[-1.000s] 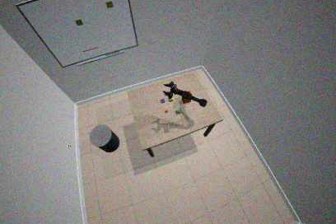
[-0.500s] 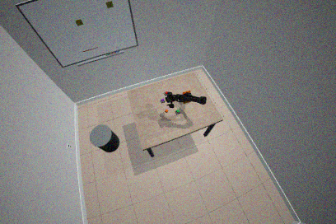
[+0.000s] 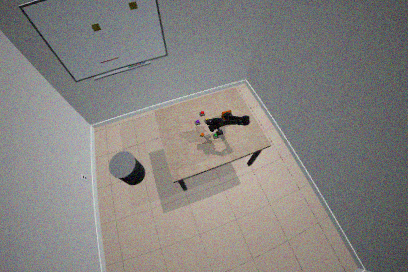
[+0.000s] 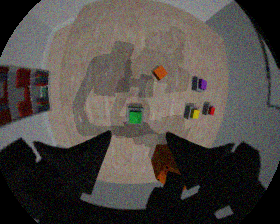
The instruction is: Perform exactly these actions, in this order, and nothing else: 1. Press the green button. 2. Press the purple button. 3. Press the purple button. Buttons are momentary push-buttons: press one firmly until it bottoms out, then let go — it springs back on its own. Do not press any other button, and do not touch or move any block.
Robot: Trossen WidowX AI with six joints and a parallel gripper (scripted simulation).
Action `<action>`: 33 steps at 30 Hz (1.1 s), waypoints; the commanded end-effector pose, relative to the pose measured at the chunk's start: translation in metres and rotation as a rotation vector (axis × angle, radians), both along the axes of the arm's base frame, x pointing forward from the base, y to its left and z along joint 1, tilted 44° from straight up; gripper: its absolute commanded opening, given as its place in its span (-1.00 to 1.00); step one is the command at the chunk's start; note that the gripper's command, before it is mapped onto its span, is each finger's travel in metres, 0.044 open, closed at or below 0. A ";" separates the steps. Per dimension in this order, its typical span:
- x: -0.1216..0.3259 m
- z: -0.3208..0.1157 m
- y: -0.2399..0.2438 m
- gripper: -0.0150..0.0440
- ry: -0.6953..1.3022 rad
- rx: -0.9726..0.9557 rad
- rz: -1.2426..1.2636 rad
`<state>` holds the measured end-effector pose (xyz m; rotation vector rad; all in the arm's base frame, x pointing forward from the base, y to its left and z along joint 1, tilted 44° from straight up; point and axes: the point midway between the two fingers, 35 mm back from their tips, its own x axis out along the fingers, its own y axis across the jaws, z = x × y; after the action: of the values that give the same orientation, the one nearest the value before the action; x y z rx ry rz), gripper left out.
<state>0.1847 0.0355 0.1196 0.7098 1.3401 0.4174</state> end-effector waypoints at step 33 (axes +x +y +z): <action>0.010 -0.052 0.052 -0.42 0.009 0.019 0.018</action>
<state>0.1962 0.0845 0.0731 0.7126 1.3411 0.4456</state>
